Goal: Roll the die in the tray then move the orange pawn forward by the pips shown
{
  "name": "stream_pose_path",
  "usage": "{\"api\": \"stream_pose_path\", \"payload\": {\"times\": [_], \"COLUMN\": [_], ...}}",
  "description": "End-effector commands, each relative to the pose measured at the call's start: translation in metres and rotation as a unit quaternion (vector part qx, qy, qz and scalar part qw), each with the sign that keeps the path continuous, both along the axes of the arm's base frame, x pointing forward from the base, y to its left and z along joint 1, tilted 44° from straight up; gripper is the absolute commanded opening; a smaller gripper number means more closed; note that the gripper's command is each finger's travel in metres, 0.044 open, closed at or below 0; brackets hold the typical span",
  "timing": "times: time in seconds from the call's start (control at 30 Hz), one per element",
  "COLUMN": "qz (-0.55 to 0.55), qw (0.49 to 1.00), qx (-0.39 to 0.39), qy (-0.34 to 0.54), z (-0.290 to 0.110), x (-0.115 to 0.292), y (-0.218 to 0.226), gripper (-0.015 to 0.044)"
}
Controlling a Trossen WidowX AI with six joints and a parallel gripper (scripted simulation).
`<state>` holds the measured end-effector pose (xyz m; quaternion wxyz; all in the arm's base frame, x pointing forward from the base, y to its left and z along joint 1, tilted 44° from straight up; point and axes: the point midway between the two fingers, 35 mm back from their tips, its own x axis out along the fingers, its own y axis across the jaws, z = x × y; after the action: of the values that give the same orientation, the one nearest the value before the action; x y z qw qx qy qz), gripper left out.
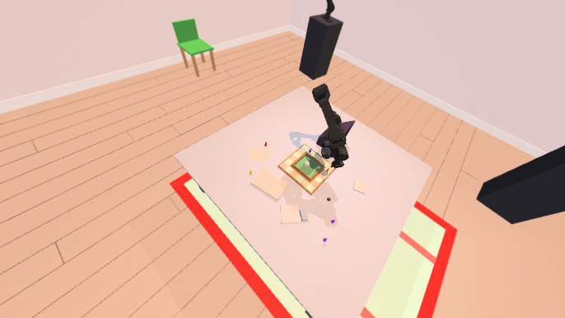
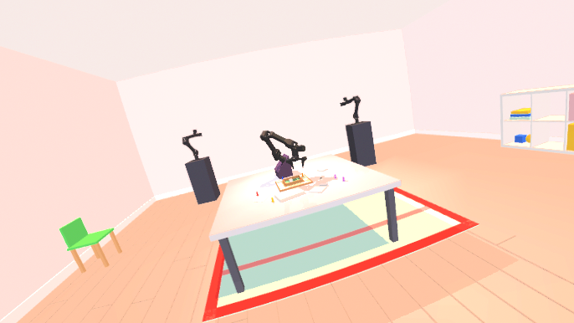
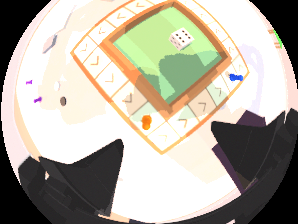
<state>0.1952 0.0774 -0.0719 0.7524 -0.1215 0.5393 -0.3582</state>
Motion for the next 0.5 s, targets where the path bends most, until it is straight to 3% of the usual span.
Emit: {"api": "stream_pose_path", "payload": {"times": [0.0,0.23,0.27,0.47], "qz": [0.066,0.183,0.140,0.140], "qw": [0.996,0.968,0.982,0.982], "qx": [-0.010,-0.037,-0.028,-0.028], "qy": [0.057,0.167,0.123,0.123], "z": [0.040,0.101,0.082,0.082], "x": [-0.008,-0.033,-0.020,-0.020], "y": [-0.005,-0.028,-0.018,-0.018], "gripper": [0.0440,0.0440,0.0440,0.0440]}}
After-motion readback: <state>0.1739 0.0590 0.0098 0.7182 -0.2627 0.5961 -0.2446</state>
